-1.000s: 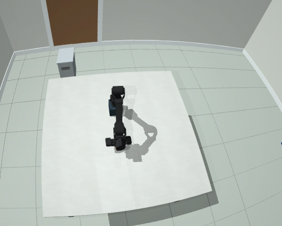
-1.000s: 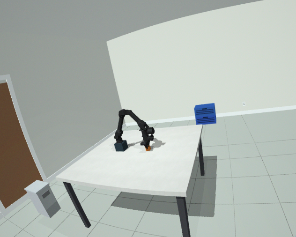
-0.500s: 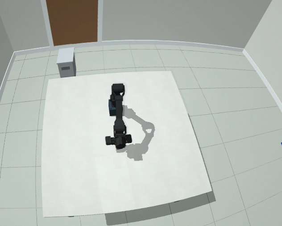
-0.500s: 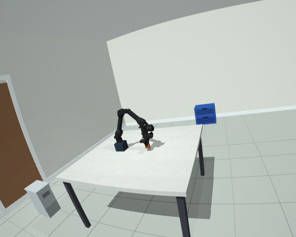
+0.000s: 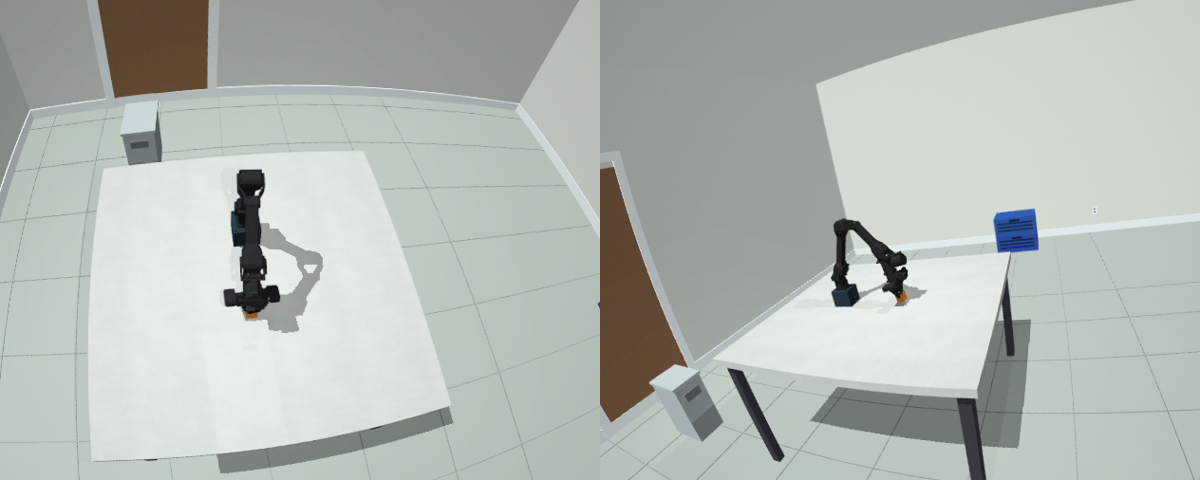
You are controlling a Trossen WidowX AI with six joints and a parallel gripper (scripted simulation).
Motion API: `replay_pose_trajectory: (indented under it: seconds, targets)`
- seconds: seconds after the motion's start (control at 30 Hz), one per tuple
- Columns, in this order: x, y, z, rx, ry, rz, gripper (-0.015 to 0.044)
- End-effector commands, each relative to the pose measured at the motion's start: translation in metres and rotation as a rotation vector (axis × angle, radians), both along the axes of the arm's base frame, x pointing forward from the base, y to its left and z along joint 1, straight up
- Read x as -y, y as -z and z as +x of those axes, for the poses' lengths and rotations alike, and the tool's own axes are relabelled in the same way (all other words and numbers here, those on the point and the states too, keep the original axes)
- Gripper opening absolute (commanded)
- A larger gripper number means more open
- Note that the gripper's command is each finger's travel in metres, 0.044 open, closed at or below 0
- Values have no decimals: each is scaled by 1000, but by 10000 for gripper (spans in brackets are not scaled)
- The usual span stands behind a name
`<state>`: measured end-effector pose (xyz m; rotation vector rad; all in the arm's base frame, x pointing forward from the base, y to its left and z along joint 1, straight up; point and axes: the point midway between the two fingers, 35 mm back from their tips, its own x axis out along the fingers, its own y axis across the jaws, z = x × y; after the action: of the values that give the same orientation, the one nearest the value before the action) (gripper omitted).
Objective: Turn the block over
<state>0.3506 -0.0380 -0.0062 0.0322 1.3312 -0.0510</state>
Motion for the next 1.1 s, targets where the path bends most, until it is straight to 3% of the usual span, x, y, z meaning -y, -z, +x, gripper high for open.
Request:
replay_pose_trajectory:
  seconds: [0.0,0.47,0.7,1.07]
  targets:
    - [-1,1,-1,78,-6,0,0]
    - [-1,-1,-8,301,-10,-14,0]
    - [-1,-1,-8,314,-10,-15,0]
    - [0,21,4,452,-8,-21,0]
